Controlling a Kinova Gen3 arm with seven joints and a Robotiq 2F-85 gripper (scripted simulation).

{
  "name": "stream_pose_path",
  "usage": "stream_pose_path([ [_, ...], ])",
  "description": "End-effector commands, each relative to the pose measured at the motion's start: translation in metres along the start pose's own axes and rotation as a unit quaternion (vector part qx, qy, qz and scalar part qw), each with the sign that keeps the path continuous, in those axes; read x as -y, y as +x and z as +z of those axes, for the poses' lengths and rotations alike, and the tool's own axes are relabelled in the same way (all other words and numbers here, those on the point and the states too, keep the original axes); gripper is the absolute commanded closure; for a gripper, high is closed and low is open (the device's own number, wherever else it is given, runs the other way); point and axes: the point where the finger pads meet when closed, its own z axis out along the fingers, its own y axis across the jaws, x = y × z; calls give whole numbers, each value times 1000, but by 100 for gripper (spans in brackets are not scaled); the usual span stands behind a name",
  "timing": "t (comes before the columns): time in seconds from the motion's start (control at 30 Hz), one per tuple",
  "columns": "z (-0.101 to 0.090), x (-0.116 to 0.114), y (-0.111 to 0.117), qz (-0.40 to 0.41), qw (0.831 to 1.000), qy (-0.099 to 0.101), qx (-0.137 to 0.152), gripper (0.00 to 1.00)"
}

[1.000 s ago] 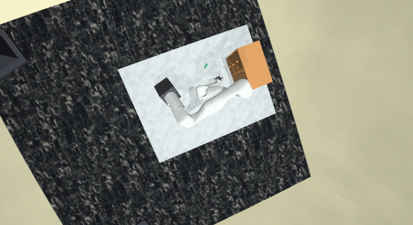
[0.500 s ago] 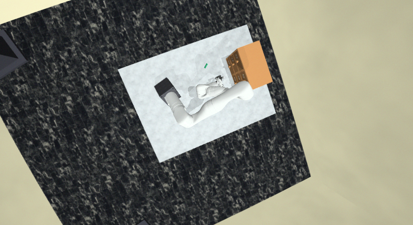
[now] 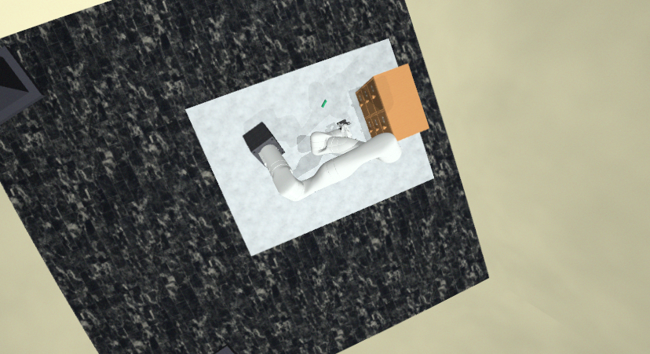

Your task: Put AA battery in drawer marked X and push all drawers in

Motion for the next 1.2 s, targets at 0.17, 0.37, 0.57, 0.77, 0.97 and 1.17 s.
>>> stream_pose_path([
  [0.17,-12,-1,12,8,1000,4,22,0],
  [0.37,-27,-3,14,3,997,3,77,0],
  [0.57,-46,-4,16,2,990,5,143,0],
  [0.77,-60,-2,18,3,982,10,187,0],
  [0.97,-79,-2,21,2,968,14,249,0],
  [1.17,-96,-4,23,0,952,14,306,0],
])
